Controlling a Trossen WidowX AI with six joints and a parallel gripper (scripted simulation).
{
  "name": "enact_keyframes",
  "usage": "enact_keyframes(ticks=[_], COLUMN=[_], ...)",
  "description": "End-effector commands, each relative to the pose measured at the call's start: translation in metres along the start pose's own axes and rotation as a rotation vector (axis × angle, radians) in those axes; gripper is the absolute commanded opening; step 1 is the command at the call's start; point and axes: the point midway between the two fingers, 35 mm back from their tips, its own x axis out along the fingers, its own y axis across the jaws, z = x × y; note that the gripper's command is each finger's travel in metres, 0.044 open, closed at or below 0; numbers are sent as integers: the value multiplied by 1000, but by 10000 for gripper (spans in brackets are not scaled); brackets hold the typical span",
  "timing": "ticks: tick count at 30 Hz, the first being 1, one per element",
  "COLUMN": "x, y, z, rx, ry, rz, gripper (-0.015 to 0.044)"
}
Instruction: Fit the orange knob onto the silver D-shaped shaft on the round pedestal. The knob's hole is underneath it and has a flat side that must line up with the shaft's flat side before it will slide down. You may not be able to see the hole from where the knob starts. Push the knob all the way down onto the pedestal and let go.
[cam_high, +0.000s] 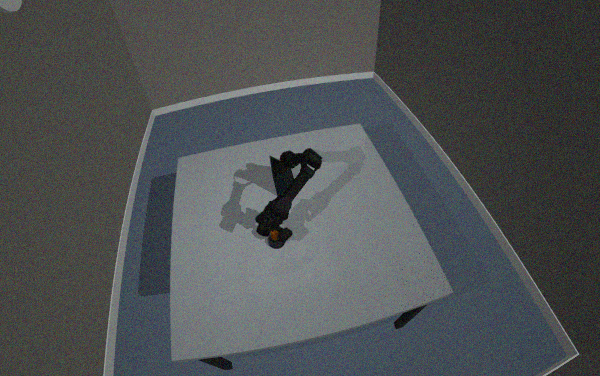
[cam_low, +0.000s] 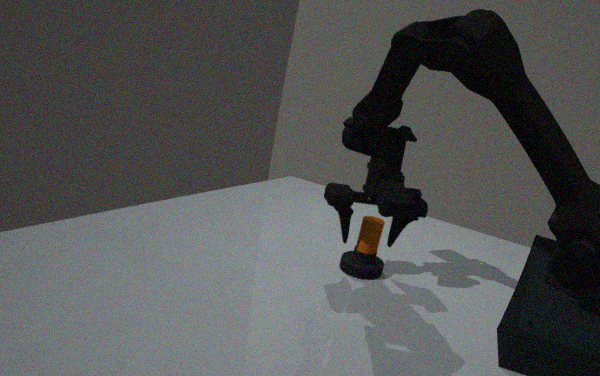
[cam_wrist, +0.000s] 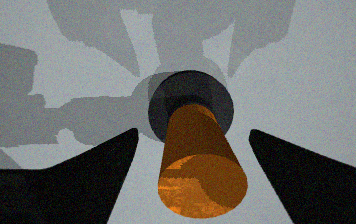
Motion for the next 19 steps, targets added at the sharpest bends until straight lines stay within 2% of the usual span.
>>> enact_keyframes(ticks=[1, 3, 8, 19], x=[0, -12, -93, -97], y=[0, -1, 0, 0], z=[0, -2, -1, -5], rx=[-3, -2, 1, 0], ry=[0, 2, 3, 3], rz=[0, 1, 3, 3], gripper=[440, 440, 440, 440])
